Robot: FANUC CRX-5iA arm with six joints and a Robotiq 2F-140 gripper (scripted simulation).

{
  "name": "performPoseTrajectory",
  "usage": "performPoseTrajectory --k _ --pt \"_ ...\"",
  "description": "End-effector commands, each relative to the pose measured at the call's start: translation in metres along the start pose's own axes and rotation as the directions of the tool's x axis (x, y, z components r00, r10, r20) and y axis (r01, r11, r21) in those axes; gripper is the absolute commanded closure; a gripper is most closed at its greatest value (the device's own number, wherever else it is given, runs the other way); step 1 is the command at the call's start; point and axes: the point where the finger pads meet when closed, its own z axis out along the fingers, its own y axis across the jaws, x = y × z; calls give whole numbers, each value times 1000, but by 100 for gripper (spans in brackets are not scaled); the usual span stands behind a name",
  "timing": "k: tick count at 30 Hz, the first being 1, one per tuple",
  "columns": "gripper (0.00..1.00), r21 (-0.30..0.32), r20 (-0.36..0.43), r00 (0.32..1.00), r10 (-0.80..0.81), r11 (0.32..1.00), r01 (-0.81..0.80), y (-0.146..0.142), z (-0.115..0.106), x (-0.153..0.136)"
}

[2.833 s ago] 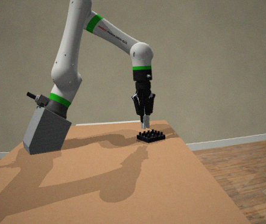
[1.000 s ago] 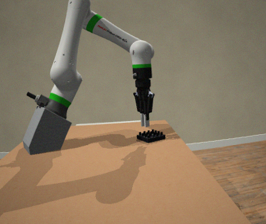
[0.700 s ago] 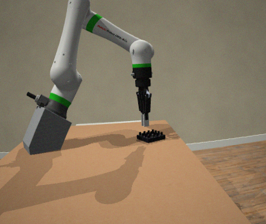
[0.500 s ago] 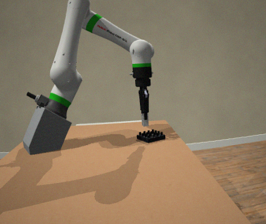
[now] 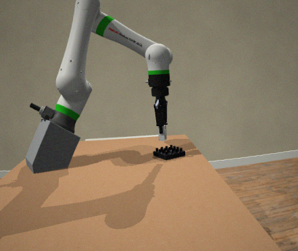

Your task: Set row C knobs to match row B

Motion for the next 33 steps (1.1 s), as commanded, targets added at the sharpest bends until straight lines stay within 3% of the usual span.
performPoseTrajectory --k 1,11,33 --pt "88 -18 -7 988 155 988 -155 0 -1 0" --pt "88 -16 -11 926 378 925 -379 0 -3 0" --pt "88 -15 -11 921 388 921 -388 0 -3 0"
